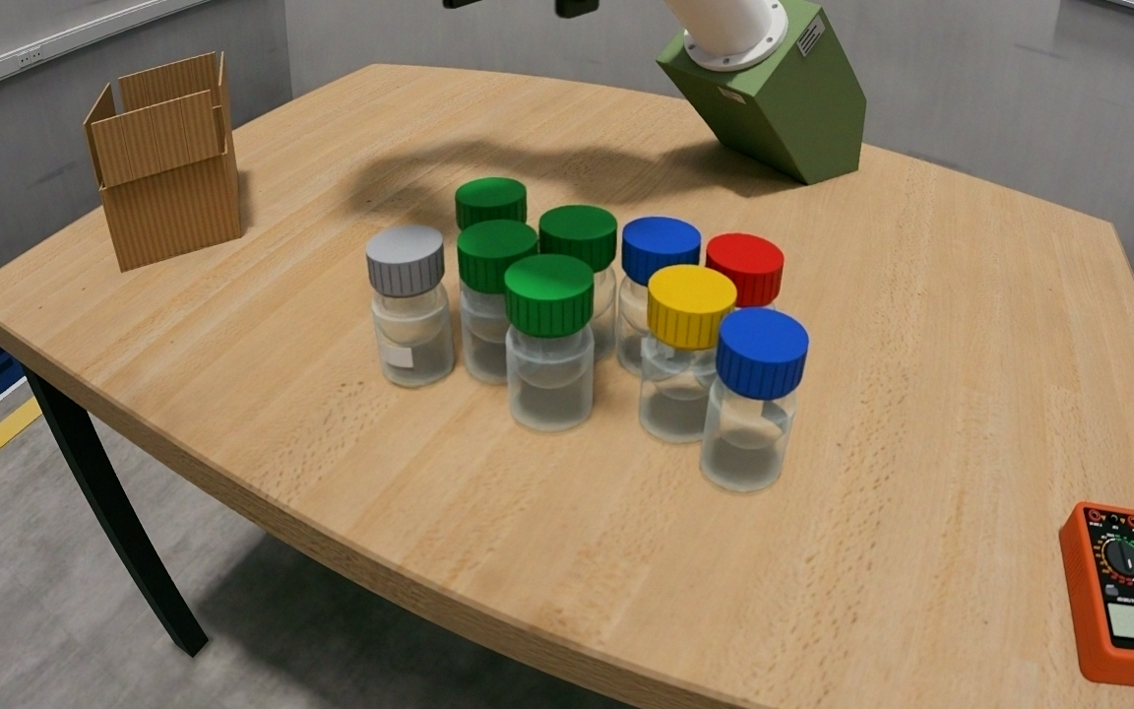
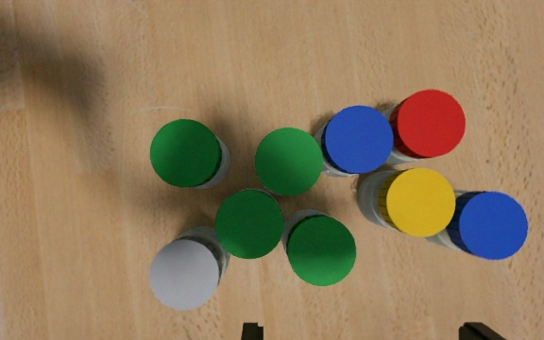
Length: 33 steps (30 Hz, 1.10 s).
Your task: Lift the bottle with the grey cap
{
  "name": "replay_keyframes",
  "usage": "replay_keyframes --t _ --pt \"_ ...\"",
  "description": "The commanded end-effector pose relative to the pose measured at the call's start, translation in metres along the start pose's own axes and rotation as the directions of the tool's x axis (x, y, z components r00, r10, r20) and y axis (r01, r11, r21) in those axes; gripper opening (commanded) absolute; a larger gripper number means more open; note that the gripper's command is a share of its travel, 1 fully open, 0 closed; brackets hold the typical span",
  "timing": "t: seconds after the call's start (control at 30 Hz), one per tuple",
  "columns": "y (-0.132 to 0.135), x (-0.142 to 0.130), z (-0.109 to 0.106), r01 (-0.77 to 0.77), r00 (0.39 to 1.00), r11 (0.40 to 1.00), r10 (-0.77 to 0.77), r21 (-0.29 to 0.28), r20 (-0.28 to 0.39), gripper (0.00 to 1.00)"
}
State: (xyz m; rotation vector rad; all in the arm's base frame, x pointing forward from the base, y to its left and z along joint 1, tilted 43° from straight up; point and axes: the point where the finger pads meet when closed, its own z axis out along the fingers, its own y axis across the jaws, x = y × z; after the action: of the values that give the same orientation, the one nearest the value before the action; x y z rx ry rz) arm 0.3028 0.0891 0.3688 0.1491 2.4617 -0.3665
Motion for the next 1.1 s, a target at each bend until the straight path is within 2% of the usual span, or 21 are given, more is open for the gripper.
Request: replay_keyframes --t 0.0,0.33,0.6,0.67,1.07 --pt "-0.006 -0.003 0.001 -0.064 0.998 0.998 0.064 -0.002 0.002 0.79" --pt "-0.024 -0.007 0.006 -0.243 0.97 0.97 0.243 -0.004 0.002 0.79" --pt "-0.04 -0.011 0.01 -0.397 0.918 0.918 0.397 -0.006 0.002 0.79" --pt "-0.04 -0.011 0.01 -0.397 0.918 0.918 0.397 -0.006 0.002 0.79" --pt "-0.064 -0.014 0.015 -0.6 0.8 0.8 0.6 -0.01 0.005 0.79"
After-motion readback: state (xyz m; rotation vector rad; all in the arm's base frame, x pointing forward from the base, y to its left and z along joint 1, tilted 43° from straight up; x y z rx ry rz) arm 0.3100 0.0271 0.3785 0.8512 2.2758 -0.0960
